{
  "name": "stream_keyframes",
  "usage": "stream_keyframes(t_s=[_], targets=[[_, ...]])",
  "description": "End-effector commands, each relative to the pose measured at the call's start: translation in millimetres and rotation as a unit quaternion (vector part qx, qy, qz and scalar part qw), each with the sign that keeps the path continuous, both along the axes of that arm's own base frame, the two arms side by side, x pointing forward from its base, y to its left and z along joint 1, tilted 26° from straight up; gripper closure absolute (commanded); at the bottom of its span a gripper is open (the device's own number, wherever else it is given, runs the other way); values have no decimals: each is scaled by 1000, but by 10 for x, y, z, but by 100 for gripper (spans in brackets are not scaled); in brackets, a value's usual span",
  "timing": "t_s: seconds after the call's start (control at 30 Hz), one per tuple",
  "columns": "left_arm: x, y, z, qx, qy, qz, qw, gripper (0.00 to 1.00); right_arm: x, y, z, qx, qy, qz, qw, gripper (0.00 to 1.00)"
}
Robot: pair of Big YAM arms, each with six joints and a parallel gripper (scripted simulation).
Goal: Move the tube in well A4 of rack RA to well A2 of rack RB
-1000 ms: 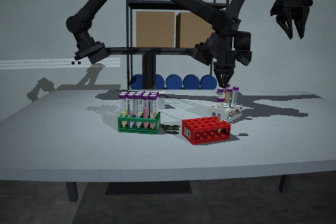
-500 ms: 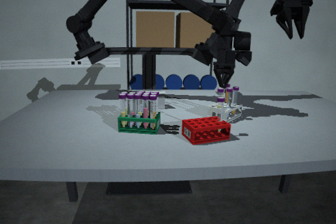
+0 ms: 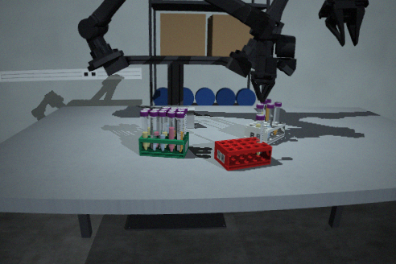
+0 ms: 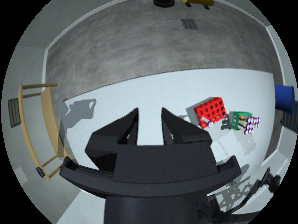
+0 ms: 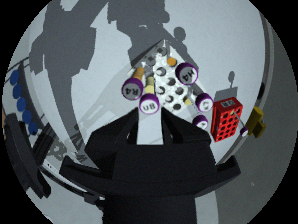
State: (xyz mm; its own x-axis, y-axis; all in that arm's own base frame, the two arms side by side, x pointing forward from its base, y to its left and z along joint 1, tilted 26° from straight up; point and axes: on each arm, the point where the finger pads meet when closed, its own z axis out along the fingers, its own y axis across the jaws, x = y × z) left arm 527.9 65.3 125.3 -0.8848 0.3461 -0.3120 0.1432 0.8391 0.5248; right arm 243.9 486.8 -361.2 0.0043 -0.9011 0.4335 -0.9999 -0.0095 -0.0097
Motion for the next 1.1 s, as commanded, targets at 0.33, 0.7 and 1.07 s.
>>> stream_keyframes(t_s=[0.33, 0.7, 1.07], targets=[[112, -16, 152, 0, -18, -1, 1000, 70, 22, 471, 534, 27, -12, 3, 1000, 70], [112, -16, 152, 0, -18, -1, 1000, 70, -23, 421, 650, 14, -6, 2, 1000, 70], [112, -16, 152, 0, -18, -1, 1000, 70, 428, 148, 838, 25, -56, -101, 993, 70]])
